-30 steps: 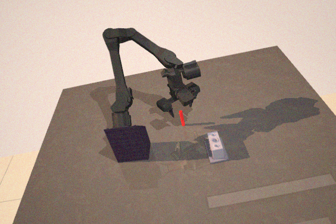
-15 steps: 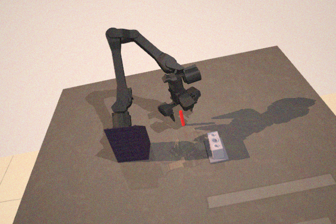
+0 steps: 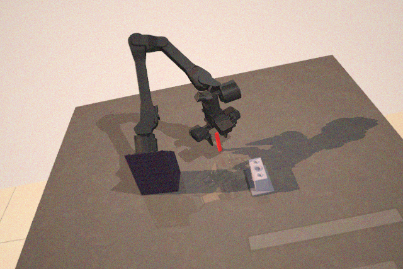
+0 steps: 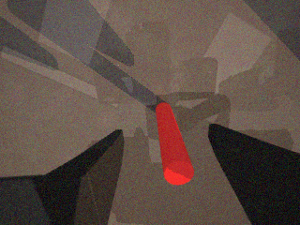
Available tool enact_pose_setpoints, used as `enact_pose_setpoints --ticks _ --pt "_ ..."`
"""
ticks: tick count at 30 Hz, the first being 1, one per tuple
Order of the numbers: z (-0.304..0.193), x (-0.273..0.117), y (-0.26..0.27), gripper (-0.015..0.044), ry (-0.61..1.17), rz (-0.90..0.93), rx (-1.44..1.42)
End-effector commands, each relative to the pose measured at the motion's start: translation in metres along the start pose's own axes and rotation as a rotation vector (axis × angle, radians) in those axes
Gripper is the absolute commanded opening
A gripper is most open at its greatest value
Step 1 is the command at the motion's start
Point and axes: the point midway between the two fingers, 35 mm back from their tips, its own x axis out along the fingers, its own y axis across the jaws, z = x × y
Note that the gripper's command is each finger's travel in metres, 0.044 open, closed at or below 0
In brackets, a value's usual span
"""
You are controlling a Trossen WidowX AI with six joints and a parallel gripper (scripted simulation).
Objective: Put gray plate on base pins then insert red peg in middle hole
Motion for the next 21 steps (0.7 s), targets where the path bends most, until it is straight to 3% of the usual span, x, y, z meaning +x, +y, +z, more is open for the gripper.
enact_pose_setpoints --ticks 1,5,8,21 --pt "0.0005 0.0008 -0.0019 0.0125 -0.002 -0.004 0.006" --pt "0.0005 0.0008 -0.0019 0.002 -0.002 -0.004 0.006" --pt "0.0005 0.0008 -0.0019 0.0 -0.002 -0.004 0.006" --pt "0.0006 0.0004 -0.0018 0.0 -0.002 -0.004 0.006"
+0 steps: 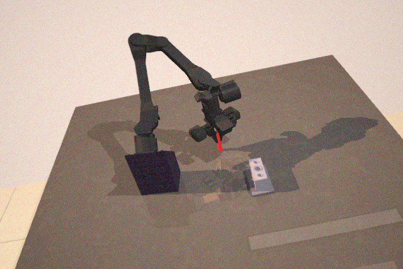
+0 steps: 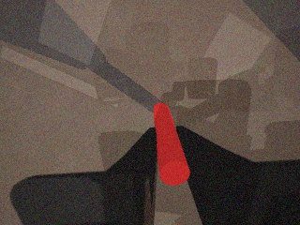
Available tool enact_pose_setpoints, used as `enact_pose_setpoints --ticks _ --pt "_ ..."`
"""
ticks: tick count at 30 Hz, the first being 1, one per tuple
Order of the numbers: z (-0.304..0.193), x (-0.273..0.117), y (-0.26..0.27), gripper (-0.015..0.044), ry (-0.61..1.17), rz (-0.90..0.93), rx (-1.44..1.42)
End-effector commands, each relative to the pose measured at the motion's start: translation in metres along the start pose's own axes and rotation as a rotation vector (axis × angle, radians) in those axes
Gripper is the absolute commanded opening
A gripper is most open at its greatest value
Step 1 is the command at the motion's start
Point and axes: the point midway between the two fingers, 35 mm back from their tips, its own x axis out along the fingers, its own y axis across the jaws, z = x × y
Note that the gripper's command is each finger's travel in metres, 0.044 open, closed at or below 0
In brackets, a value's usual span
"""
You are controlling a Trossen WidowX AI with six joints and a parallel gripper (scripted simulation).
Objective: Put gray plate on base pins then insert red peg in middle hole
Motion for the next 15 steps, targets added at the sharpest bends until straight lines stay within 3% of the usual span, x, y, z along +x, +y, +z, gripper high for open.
enact_pose_setpoints --ticks 1,15 --pt "0.001 -0.001 -0.001 0.0 -0.002 -0.003 0.005" --pt "0.008 -0.039 0.001 0.0 -0.014 -0.011 0.004"
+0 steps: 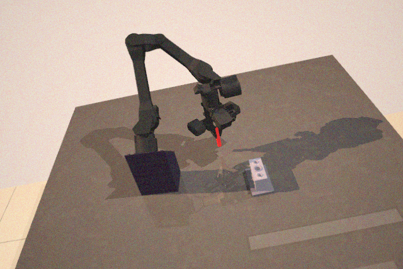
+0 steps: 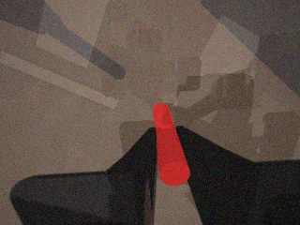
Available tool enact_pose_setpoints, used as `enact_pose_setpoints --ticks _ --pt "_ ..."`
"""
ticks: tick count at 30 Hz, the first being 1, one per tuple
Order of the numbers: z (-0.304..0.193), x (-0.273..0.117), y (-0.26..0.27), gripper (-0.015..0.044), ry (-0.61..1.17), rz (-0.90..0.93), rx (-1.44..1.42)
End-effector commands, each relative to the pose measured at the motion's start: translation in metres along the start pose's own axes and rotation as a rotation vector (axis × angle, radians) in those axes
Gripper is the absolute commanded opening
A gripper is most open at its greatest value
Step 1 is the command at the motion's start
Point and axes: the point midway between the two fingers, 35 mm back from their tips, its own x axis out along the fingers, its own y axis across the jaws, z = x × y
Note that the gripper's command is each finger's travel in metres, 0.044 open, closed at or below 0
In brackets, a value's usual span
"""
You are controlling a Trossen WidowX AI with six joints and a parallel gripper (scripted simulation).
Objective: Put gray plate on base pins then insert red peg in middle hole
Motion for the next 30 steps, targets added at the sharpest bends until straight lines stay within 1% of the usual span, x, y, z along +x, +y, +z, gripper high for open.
enact_pose_setpoints --ticks 1,13,14,30 --pt "0.002 -0.013 0.004 0.0 -0.003 0.008 -0.009" --pt "0.006 -0.051 0.002 0.0 -0.001 0.008 -0.008" --pt "0.005 -0.041 -0.001 0.0 0.0 -0.001 0.0" --pt "0.045 -0.045 0.015 0.0 -0.008 -0.002 -0.002"
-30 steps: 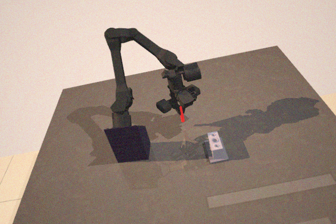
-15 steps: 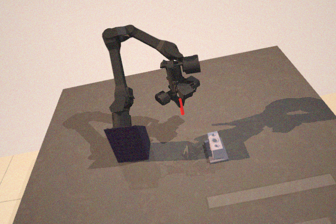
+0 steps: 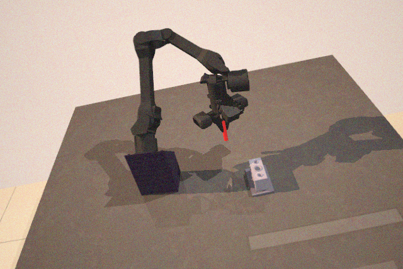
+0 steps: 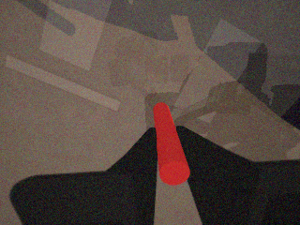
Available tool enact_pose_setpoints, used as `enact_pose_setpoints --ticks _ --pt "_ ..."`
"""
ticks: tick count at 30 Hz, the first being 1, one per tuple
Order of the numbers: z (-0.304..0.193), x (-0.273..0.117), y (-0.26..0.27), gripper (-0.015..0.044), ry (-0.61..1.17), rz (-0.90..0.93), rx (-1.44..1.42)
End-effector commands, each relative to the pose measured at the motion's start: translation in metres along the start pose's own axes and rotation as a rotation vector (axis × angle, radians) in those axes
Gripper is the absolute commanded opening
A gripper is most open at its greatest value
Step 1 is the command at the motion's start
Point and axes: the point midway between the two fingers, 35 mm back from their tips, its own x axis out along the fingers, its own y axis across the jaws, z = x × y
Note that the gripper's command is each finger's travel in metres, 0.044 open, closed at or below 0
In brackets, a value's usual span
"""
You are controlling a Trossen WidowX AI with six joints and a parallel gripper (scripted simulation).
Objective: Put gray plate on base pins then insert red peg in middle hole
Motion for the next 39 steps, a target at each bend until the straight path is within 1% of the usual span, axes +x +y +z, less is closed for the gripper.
enact_pose_setpoints --ticks 1,21,39 --pt "0.011 -0.002 0.005 0.0 -0.007 0.002 -0.006" --pt "0.07 -0.005 0.015 0.0 -0.01 0.004 -0.009" --pt "0.126 -0.005 0.011 0.0 -0.007 0.01 -0.012"
